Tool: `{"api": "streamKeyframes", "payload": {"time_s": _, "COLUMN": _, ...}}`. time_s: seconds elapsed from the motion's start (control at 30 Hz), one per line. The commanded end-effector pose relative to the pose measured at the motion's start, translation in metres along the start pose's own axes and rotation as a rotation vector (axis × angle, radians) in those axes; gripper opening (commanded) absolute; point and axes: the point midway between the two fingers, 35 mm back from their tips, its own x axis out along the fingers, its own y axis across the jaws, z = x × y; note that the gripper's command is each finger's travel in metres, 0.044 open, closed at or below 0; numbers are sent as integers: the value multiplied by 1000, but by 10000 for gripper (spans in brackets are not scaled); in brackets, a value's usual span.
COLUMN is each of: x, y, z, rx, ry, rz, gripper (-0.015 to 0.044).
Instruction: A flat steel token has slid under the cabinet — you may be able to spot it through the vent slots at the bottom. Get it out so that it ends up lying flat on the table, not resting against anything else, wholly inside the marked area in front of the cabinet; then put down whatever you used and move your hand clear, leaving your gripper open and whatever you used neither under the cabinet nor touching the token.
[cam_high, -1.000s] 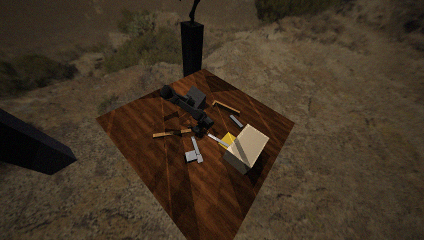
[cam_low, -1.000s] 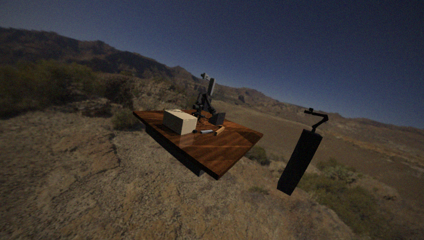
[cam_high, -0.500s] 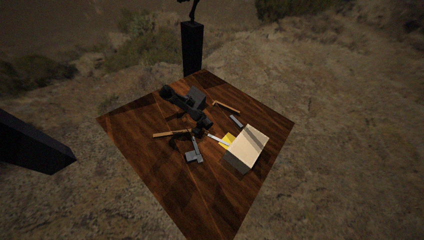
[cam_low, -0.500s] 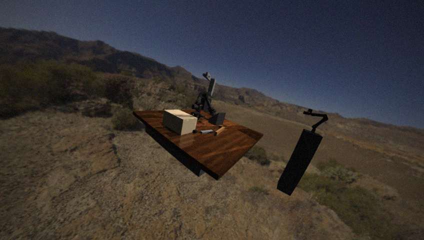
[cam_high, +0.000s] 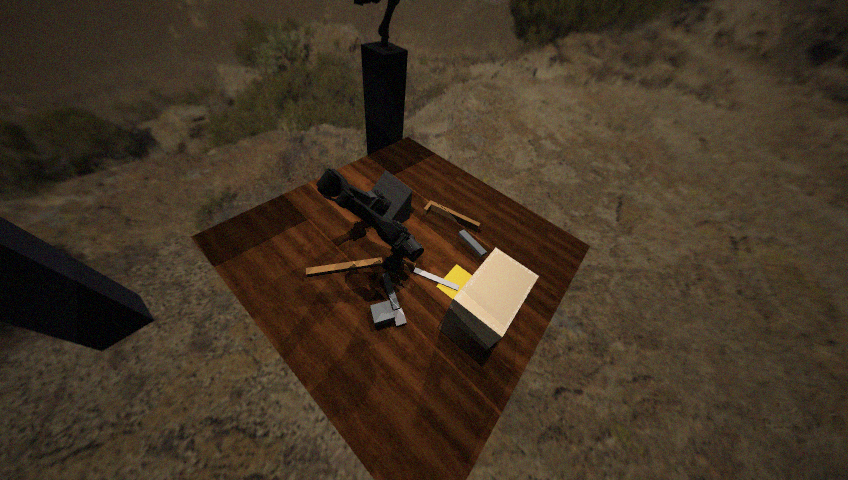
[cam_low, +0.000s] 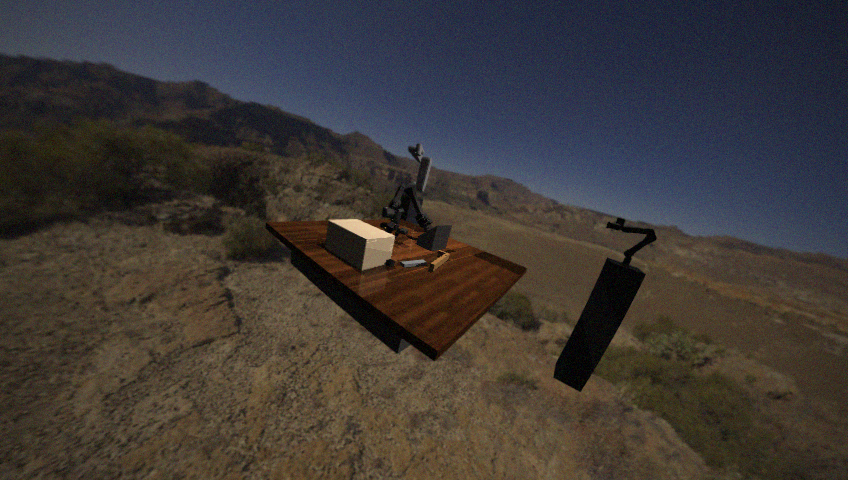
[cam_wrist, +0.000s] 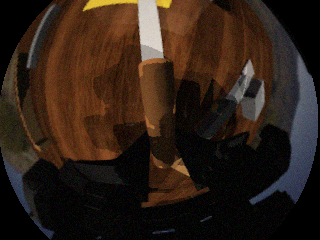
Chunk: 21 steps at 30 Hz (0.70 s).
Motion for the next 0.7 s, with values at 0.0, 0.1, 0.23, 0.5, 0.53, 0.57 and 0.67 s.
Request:
{"api": "streamKeyframes", "payload": {"time_s": 0.0, "x": -2, "y": -8, "z": -1, "rx": -13, "ry": -2, "rz": -2, "gripper": 0}}
{"api": "streamKeyframes", "payload": {"time_s": 0.1, "x": -2, "y": -12, "z": -2, "rx": -18, "ry": -2, "rz": -2, "gripper": 0}}
{"api": "streamKeyframes", "payload": {"time_s": 0.23, "x": -2, "y": -17, "z": -3, "rx": -23, "ry": -2, "rz": -2, "gripper": 0}}
{"api": "streamKeyframes", "payload": {"time_s": 0.5, "x": -2, "y": -27, "z": -6, "rx": -33, "ry": -1, "rz": -4, "gripper": 0}}
{"api": "streamKeyframes", "payload": {"time_s": 0.53, "x": -2, "y": -27, "z": -6, "rx": -33, "ry": -1, "rz": -4, "gripper": 0}}
{"api": "streamKeyframes", "payload": {"time_s": 0.57, "x": -2, "y": -28, "z": -6, "rx": -33, "ry": -1, "rz": -4, "gripper": 0}}
{"api": "streamKeyframes", "payload": {"time_s": 0.67, "x": -2, "y": -31, "z": -7, "rx": -33, "ry": -1, "rz": -4, "gripper": 0}}
